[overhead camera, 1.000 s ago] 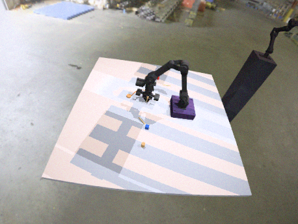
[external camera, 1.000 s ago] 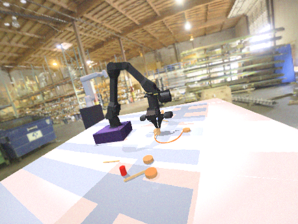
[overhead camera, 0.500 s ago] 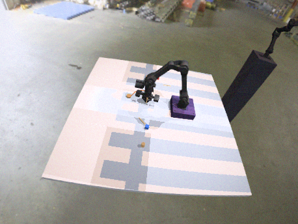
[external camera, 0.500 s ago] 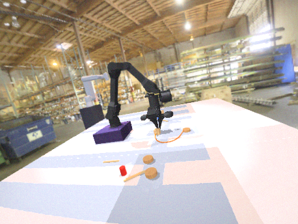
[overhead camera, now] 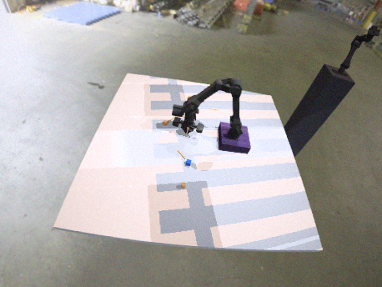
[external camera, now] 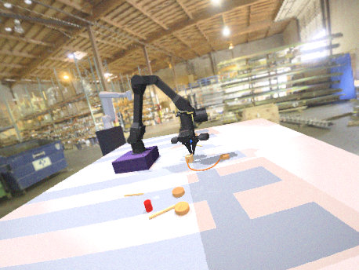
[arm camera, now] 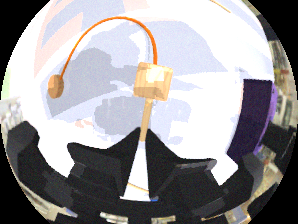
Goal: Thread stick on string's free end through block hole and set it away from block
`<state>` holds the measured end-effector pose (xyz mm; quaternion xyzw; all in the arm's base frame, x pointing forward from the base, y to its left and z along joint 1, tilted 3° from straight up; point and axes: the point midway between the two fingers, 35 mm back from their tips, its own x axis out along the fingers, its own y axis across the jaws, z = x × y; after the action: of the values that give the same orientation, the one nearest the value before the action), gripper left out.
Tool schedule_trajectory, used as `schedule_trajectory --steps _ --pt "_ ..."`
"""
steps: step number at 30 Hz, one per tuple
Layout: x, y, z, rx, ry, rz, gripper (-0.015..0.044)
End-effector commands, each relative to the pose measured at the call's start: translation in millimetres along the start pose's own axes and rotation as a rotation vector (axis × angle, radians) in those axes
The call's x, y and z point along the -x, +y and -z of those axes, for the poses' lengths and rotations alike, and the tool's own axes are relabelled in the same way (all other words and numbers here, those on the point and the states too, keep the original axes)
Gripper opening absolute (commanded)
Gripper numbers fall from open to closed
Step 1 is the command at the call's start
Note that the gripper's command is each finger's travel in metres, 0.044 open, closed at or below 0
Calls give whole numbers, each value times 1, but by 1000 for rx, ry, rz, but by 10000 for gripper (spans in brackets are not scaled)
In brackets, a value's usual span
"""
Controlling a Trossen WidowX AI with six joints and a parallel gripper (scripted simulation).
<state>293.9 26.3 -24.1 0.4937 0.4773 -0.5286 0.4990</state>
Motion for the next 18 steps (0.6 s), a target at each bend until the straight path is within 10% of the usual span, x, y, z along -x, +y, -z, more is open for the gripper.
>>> schedule_trajectory --steps 1,18 --pt "1 2 6 -3 -1 -1 0" --pt "3 5 26 -2 3 2 0"
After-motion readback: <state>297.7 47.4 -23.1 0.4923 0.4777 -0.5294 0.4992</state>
